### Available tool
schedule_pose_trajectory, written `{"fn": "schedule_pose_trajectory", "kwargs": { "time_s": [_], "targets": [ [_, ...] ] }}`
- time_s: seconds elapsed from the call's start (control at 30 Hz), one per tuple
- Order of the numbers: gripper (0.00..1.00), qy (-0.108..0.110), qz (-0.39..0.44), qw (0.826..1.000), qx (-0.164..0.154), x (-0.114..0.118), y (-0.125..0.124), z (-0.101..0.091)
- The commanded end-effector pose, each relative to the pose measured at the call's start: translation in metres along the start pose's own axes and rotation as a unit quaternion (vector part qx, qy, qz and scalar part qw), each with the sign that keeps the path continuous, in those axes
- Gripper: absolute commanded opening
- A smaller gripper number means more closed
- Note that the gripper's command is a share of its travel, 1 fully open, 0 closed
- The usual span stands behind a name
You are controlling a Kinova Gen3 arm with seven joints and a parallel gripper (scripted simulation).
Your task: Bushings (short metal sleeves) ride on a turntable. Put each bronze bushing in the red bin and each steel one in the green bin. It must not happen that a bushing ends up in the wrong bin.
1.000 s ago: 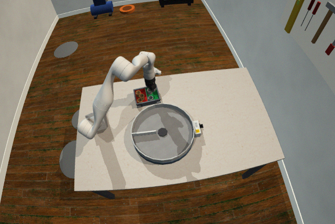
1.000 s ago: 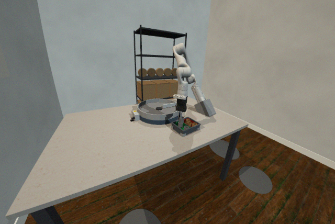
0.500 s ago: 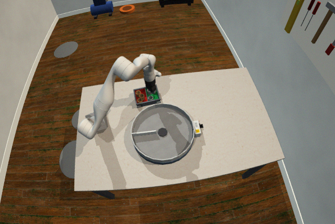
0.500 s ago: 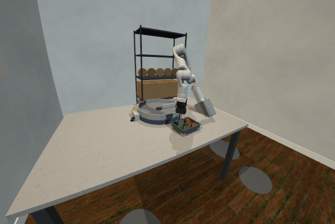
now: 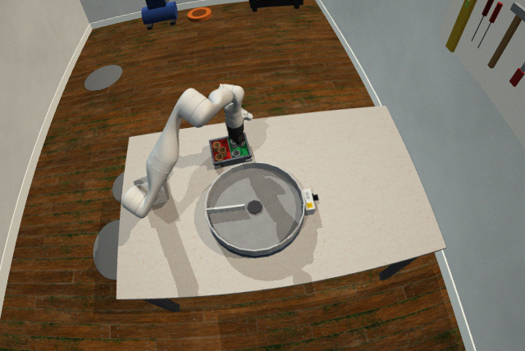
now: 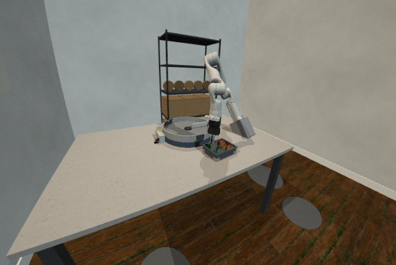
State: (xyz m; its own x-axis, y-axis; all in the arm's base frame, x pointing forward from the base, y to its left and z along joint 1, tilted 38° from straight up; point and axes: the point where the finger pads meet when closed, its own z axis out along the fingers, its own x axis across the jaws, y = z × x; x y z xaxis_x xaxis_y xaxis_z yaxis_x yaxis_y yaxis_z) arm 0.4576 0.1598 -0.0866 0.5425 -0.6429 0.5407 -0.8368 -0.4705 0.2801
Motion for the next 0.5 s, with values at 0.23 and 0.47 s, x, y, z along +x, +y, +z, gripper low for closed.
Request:
{"fn": "schedule_pose_trajectory", "kwargs": {
  "time_s": [0.23,0.47],
  "targets": [
    [0.0,0.001,0.003,1.0,0.002,0.0021,-0.0016,0.0017],
    [0.0,0.001,0.001,1.0,0.002,-0.0002,0.0,0.0063]
  ]
}}
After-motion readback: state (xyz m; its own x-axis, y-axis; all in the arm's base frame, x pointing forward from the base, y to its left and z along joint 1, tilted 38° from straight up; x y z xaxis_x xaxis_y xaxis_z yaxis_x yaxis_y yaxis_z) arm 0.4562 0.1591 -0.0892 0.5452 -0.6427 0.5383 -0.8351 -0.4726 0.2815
